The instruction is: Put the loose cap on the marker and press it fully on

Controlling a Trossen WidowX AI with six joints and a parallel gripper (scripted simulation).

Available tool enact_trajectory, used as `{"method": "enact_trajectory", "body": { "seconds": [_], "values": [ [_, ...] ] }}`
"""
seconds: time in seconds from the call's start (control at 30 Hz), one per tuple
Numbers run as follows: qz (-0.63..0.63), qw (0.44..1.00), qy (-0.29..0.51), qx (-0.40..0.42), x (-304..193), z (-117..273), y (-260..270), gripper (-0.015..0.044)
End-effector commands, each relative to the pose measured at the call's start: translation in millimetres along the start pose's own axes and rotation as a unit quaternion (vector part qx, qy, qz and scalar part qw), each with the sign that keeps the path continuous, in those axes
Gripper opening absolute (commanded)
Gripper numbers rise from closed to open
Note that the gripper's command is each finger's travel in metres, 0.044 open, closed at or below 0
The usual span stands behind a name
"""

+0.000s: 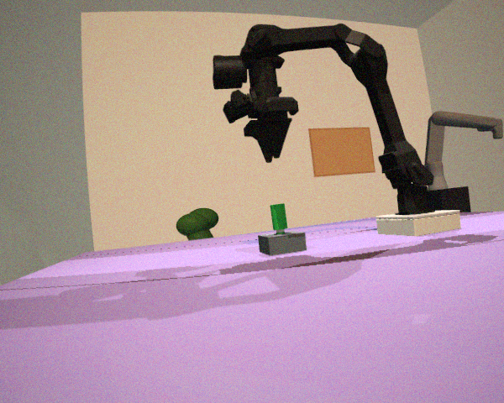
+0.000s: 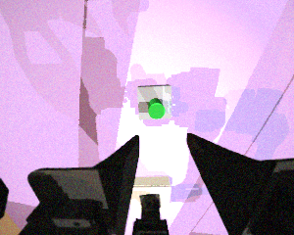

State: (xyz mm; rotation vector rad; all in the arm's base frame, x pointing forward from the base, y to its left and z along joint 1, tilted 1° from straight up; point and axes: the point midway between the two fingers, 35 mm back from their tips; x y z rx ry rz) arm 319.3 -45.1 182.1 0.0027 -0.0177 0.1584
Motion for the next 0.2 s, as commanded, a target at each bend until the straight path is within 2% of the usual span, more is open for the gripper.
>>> {"method": "enact_trajectory", "body": {
  "seconds": [0.0,0.13,0.17],
  "values": [
    [0.001,1.0,0.0,0.0,-0.3,0.7,0.0,0.0341],
    [0.001,1.0,0.0,0.0,-0.3,0.7,0.0,0.044],
    [0.001,1.0,0.0,0.0,-0.3,0.7,0.0,0.044]
  ]
}}
Point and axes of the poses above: the point midway between the two fingers, 35 mm back from their tips, its own z axis back along the fingers, its own y axis across the jaws, x = y × z, and after that the axes turned 13 degrees about z, right-handed
